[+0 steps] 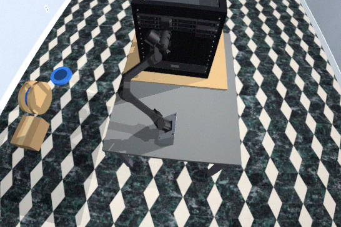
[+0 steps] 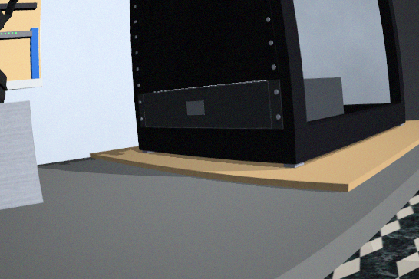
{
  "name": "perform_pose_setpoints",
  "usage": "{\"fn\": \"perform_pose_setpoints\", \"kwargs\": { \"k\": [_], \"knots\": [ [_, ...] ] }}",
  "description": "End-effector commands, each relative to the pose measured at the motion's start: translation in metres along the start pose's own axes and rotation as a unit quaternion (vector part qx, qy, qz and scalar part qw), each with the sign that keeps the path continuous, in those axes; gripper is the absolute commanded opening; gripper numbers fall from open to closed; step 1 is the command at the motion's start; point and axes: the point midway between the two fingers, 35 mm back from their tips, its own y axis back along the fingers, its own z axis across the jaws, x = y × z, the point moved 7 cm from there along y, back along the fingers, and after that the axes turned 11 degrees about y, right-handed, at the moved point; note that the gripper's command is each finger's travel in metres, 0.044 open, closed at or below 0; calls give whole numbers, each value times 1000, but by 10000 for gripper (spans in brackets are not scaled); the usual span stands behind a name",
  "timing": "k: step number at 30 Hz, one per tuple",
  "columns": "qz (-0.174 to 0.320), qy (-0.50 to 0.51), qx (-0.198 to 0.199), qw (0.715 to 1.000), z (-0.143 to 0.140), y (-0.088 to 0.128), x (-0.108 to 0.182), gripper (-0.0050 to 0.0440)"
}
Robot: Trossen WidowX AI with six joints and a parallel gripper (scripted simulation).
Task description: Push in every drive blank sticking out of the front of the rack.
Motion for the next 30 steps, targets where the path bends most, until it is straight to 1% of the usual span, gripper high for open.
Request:
{"fn": "perform_pose_setpoints", "kwargs": {
  "k": [1,3,7,10,17,26,30],
  "knots": [
    [-4,5,7,1000,-6,3,-4,-50],
    [-4,5,7,1000,-6,14,-4,-50],
    [-4,5,7,1000,-5,43,-4,-50],
    [-4,5,7,1000,-5,56,-4,-50],
    [-4,5,7,1000,-3,57,-4,-50],
    [-4,5,7,1000,27,68,-5,-50],
    [-4,5,7,1000,30,70,-5,-50]
  ]
}}
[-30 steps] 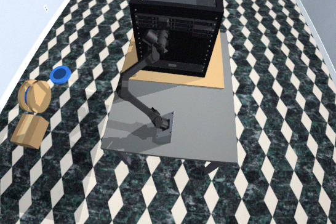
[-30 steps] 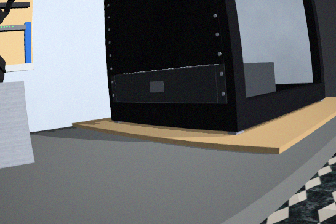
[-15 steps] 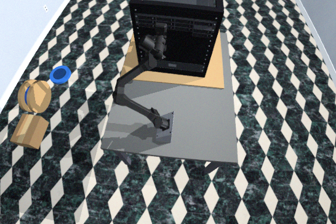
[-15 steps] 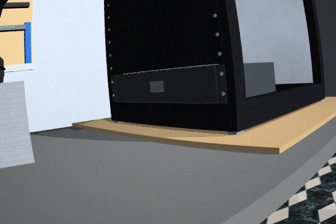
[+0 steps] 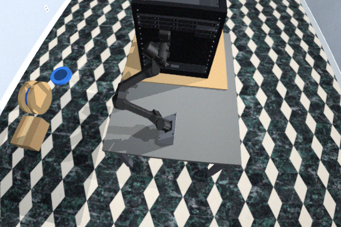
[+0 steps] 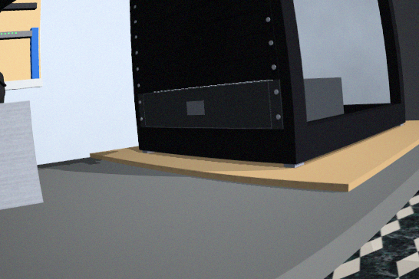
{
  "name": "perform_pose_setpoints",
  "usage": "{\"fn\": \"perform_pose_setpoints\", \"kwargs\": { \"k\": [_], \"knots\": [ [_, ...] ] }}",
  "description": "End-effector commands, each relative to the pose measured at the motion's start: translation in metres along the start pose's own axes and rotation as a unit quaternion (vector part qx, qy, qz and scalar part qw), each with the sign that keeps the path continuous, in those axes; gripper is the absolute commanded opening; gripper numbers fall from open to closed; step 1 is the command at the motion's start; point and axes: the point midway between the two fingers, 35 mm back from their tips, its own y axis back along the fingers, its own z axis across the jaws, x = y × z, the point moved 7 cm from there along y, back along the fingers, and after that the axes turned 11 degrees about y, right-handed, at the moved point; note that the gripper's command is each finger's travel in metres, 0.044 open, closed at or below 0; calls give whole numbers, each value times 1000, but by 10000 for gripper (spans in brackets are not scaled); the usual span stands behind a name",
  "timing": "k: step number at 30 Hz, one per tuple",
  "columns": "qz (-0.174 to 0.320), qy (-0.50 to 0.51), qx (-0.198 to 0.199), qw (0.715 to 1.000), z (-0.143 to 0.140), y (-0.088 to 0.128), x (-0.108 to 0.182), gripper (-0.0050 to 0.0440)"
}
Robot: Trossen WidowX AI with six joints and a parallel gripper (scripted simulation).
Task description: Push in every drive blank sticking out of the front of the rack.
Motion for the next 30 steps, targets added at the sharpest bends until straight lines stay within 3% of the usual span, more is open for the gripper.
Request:
{"fn": "perform_pose_setpoints", "kwargs": {
  "k": [1,10,25,28,30],
  "knots": [
    [-2,7,7,1000,4,4,-3,-50],
    [-2,7,7,1000,4,-13,-3,-50],
    [-2,7,7,1000,4,-13,-3,-50],
    [-1,4,4,1000,6,-4,-1,-50],
    [-1,5,5,1000,4,15,-1,-50]
  ]
}}
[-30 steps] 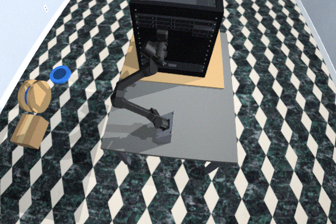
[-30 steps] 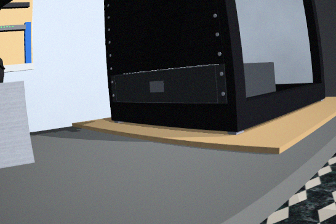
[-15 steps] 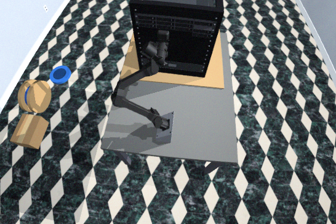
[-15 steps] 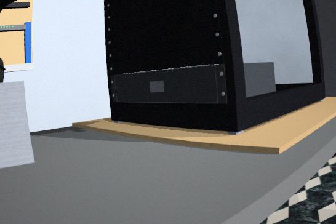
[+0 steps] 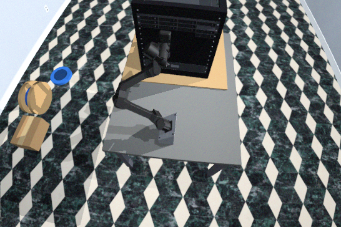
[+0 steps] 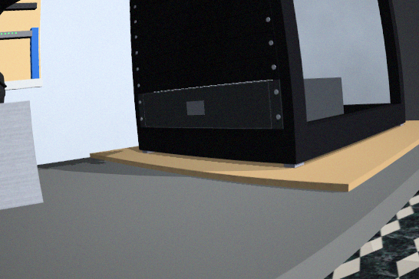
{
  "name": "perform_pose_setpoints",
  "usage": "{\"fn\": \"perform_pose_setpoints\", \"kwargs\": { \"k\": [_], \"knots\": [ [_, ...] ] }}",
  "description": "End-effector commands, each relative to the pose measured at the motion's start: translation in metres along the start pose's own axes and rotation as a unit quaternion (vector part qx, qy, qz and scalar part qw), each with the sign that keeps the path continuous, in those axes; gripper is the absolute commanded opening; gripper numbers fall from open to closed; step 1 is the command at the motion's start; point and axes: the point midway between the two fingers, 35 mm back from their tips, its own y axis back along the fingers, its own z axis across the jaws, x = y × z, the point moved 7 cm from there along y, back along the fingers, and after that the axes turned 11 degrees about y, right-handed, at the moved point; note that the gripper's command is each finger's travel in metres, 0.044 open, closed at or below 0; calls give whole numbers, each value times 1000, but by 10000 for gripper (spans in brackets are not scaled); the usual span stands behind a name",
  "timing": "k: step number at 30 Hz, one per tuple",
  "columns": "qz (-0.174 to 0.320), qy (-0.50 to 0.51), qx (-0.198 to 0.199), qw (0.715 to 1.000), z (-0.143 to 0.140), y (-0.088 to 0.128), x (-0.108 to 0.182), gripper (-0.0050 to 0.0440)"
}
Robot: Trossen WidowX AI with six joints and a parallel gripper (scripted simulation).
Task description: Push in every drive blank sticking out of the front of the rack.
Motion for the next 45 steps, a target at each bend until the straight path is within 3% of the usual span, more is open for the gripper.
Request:
{"fn": "perform_pose_setpoints", "kwargs": {
  "k": [1,8,25,32,39,45],
  "knots": [
    [0,5,8,1000,-6,36,-1,-50],
    [-1,7,9,1000,-4,73,-2,-50],
    [-1,7,9,1000,-4,73,-2,-50],
    [-1,7,9,1000,-7,31,-2,-50],
    [-1,7,9,1000,-8,22,-2,-50],
    [-1,7,9,1000,-8,-12,-2,-50]
  ]
}}
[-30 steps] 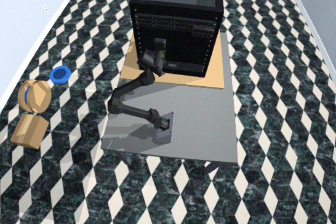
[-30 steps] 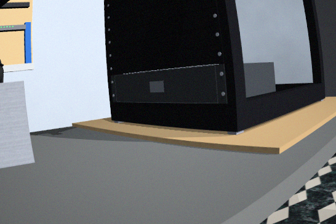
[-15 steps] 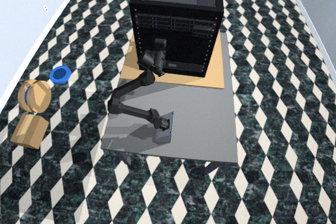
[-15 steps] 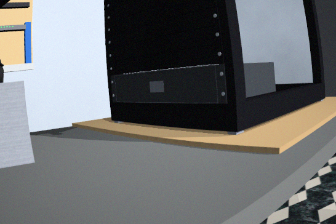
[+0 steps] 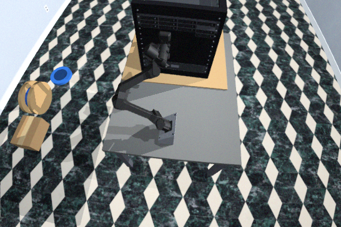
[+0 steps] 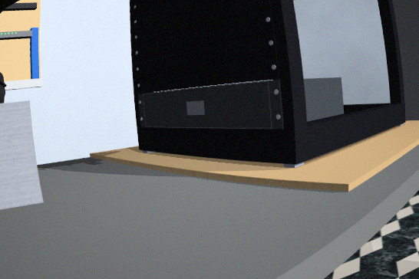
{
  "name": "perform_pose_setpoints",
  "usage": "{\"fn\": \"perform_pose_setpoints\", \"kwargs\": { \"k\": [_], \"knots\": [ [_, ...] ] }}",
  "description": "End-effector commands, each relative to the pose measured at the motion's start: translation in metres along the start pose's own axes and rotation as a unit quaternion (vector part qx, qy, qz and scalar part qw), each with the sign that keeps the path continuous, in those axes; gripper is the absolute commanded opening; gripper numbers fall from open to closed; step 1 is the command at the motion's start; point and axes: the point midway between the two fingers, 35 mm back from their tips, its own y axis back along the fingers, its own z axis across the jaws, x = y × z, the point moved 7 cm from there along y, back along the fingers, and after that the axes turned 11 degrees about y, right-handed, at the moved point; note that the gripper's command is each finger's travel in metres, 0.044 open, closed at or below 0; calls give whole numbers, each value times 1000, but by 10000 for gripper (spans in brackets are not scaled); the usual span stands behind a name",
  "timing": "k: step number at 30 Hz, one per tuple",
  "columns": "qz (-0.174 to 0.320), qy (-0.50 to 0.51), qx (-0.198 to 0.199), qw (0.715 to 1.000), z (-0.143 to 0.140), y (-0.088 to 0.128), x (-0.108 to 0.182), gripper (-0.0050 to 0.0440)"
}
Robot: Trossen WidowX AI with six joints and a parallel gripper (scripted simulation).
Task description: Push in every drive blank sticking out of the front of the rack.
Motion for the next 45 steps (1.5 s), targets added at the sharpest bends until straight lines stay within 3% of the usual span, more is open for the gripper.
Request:
{"fn": "perform_pose_setpoints", "kwargs": {
  "k": [1,45],
  "knots": [
    [-3,6,5,1000,-7,-22,-2,-50],
    [-3,6,5,1000,-13,-31,-7,-50]
  ]
}}
